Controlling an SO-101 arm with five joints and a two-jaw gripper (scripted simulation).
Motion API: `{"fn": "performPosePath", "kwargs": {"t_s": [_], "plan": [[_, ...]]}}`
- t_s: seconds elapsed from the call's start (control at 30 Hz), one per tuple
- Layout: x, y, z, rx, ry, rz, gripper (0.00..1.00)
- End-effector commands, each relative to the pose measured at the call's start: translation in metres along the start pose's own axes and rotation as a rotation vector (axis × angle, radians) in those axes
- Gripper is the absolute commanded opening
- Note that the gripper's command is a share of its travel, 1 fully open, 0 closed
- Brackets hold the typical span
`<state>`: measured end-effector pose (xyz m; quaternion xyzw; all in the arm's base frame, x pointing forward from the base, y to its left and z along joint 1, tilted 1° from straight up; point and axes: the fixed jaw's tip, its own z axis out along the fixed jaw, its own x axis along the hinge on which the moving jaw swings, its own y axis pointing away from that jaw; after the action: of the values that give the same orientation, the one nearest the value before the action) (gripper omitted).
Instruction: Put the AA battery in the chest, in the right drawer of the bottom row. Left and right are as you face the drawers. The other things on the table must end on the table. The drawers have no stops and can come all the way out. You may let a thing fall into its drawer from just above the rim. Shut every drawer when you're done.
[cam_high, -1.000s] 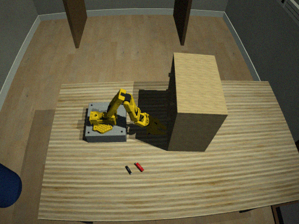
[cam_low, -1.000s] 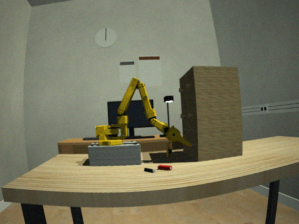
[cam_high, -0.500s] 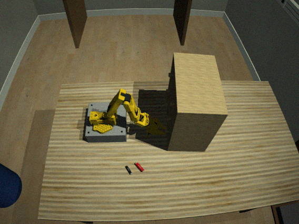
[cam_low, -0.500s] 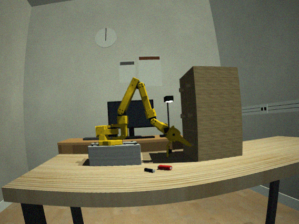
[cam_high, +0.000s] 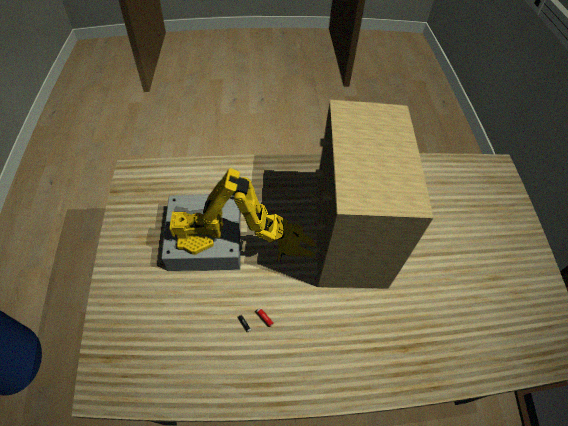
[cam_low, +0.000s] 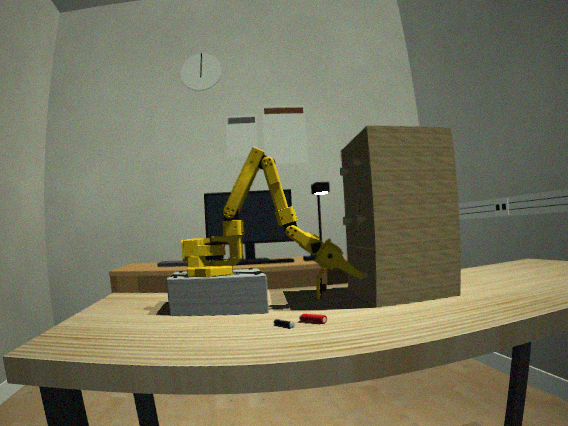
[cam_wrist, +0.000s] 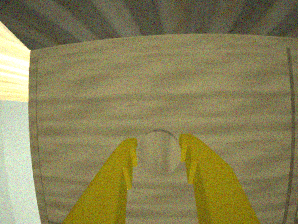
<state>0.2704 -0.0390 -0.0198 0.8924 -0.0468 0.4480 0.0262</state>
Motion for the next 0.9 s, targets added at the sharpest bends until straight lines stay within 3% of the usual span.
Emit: {"fn": "performPosePath", "kwargs": {"t_s": [0.0, 0.87], "plan": [[-0.0004, 0.0024, 0.0004, -0.01, 0.005, 0.002, 0.0], [-0.0041, 0.0015, -0.0083, -0.007, 0.006, 0.013, 0.0]]}}
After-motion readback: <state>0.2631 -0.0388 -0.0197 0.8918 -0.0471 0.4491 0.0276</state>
